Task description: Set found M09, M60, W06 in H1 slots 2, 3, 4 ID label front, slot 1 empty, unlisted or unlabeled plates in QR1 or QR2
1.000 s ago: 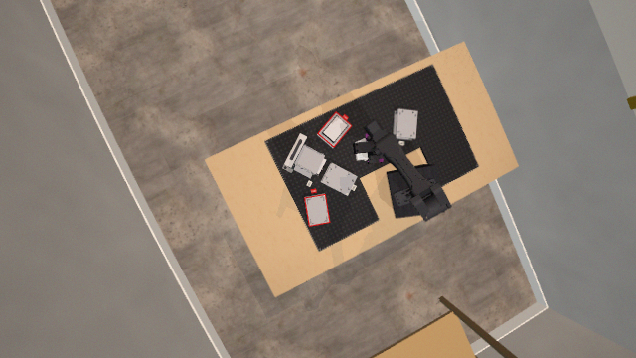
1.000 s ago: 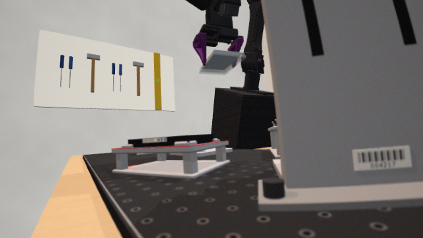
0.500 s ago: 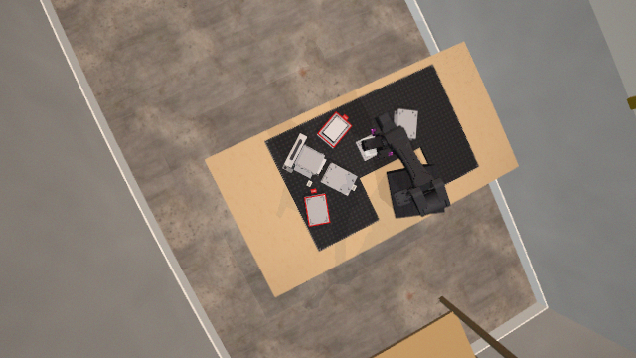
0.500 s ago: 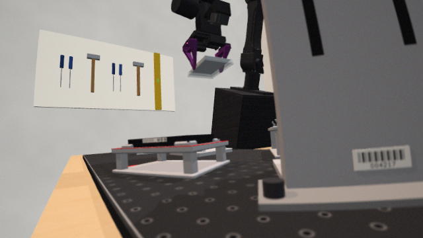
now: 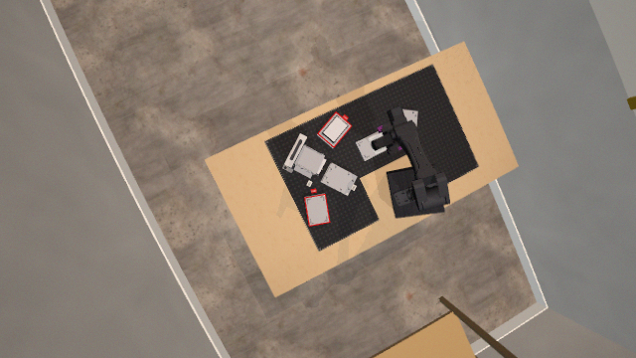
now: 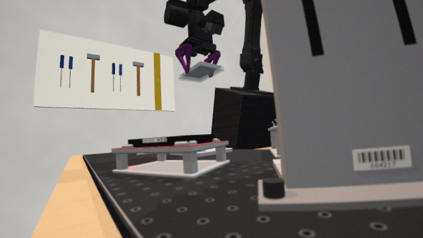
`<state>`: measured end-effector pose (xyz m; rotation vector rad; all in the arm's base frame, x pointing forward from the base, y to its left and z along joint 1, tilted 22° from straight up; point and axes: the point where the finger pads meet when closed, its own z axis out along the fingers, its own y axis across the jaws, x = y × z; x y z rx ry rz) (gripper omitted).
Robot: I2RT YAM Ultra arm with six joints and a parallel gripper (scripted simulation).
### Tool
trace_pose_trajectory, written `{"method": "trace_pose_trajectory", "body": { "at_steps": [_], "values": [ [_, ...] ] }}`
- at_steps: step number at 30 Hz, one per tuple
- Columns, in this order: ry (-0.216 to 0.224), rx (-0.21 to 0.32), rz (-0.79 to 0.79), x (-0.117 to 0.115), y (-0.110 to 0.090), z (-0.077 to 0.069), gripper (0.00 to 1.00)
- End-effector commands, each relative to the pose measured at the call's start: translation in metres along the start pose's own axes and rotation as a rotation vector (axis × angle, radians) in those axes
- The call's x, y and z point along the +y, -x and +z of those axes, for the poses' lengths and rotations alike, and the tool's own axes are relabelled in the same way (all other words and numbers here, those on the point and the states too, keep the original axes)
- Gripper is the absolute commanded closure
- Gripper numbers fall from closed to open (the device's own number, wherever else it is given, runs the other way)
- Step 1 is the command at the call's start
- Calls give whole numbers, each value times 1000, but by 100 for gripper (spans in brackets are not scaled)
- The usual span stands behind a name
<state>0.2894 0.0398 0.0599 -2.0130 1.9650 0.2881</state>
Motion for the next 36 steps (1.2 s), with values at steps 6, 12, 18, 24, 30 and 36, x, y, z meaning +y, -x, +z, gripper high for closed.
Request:
{"method": "trace_pose_trajectory", "body": {
  "at_steps": [6,12,18,24,30,36],
  "values": [
    [-15,-4,-33,-3,-25,-4,14],
    [-15,-4,-33,-3,-28,4,14],
    [-15,-4,-33,-5,-28,20,14],
    [-16,-4,-33,-7,-29,36,14],
    [-16,-5,-33,-8,-29,47,14],
    [-16,-5,-33,-9,-29,63,14]
  ]
}}
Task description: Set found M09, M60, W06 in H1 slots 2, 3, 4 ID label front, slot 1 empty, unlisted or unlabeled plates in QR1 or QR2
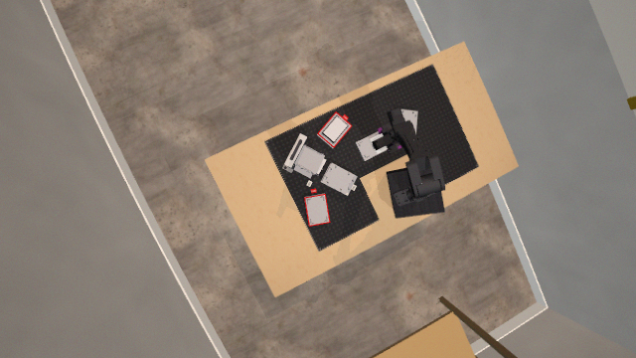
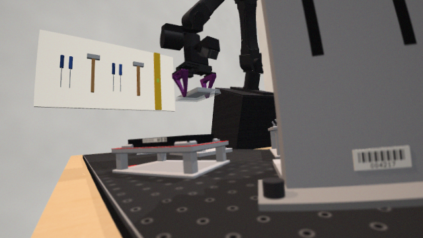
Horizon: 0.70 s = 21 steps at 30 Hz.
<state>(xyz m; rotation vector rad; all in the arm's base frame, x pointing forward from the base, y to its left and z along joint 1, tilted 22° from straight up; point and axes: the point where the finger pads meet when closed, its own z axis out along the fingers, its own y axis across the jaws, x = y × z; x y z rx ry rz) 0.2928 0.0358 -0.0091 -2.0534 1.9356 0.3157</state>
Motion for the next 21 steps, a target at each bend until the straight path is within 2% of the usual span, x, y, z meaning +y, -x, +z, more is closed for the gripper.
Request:
{"method": "trace_pose_trajectory", "body": {
  "at_steps": [1,6,8,21],
  "values": [
    [-43,3,-4,-11,-1,2,14],
    [-43,2,-4,-13,-2,16,14],
    [-43,2,-4,-13,-2,16,14],
    [-42,2,-4,-15,-2,50,14]
  ]
}}
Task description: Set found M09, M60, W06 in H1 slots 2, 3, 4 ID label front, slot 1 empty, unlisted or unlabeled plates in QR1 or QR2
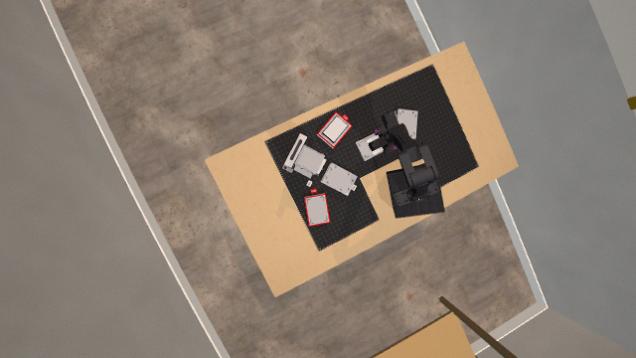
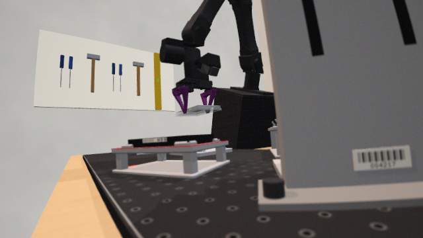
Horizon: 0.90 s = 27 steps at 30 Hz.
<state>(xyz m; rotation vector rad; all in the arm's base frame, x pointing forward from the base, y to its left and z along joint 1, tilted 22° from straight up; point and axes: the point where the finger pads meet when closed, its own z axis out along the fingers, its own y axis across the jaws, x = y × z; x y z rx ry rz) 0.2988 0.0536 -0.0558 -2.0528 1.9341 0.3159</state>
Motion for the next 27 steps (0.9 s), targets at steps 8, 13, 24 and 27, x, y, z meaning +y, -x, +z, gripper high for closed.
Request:
{"method": "trace_pose_trajectory", "body": {
  "at_steps": [8,13,24,27],
  "values": [
    [-42,3,-3,-12,-1,16,14],
    [-42,3,-3,-12,-2,30,14],
    [-42,3,-3,-12,-1,39,14],
    [-41,3,-3,-11,-1,39,14]
  ]
}}
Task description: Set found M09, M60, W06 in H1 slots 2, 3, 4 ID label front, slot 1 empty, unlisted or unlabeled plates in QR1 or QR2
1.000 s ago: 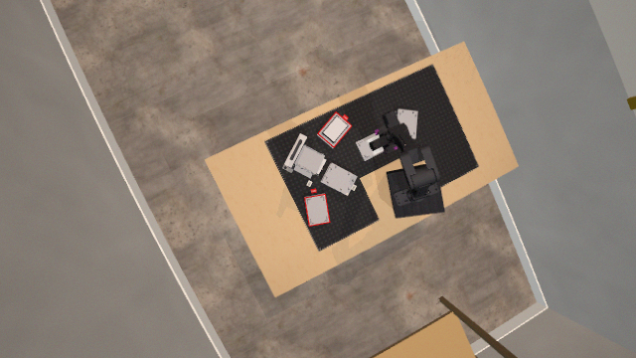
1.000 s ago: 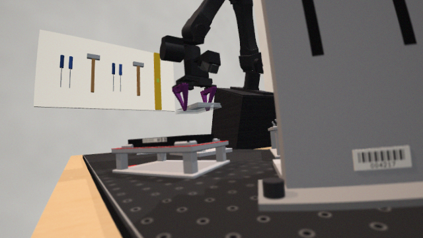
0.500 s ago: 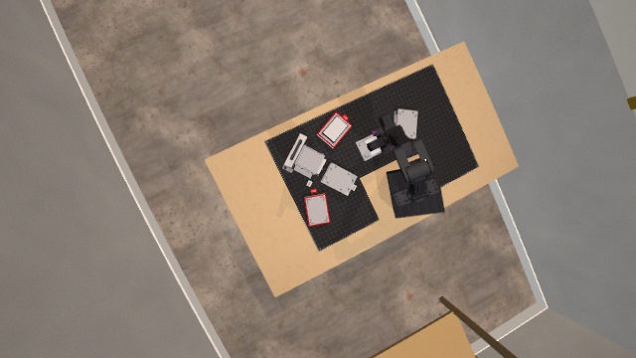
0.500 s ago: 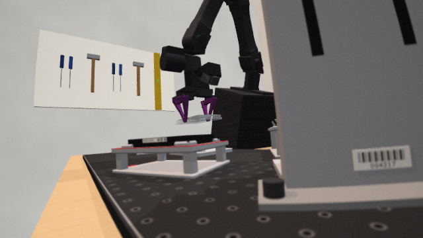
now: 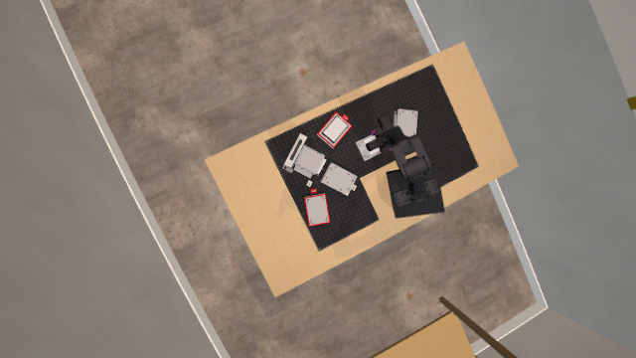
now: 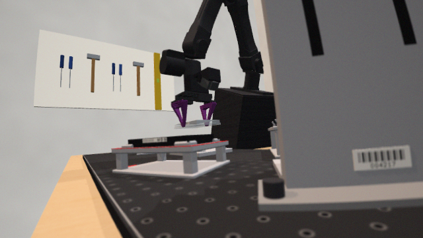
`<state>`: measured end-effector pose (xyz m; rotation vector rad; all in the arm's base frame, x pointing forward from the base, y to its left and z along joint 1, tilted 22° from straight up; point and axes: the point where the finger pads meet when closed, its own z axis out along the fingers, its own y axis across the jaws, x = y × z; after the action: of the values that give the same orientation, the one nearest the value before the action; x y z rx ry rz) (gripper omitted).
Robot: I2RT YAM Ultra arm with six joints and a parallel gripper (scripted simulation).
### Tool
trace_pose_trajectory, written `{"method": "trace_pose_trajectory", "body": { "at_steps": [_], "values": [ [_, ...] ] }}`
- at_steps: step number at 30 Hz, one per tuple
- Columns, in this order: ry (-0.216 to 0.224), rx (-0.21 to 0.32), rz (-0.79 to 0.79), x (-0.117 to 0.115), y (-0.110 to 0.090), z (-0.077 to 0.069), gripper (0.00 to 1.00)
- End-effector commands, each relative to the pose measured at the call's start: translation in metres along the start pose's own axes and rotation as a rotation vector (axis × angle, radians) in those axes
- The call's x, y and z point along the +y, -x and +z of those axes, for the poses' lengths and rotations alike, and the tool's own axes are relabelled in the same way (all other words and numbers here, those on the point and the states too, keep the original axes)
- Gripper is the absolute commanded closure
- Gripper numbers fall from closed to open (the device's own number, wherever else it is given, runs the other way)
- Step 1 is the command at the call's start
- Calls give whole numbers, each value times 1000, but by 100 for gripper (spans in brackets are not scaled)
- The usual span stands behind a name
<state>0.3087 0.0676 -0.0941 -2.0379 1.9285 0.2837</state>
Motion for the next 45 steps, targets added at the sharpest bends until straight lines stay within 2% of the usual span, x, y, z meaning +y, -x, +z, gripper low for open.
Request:
{"method": "trace_pose_trajectory", "body": {
  "at_steps": [1,45],
  "values": [
    [-13,-1,-2,-3,0,-2,14],
    [-13,-1,-2,1,1,1,14]
  ]
}}
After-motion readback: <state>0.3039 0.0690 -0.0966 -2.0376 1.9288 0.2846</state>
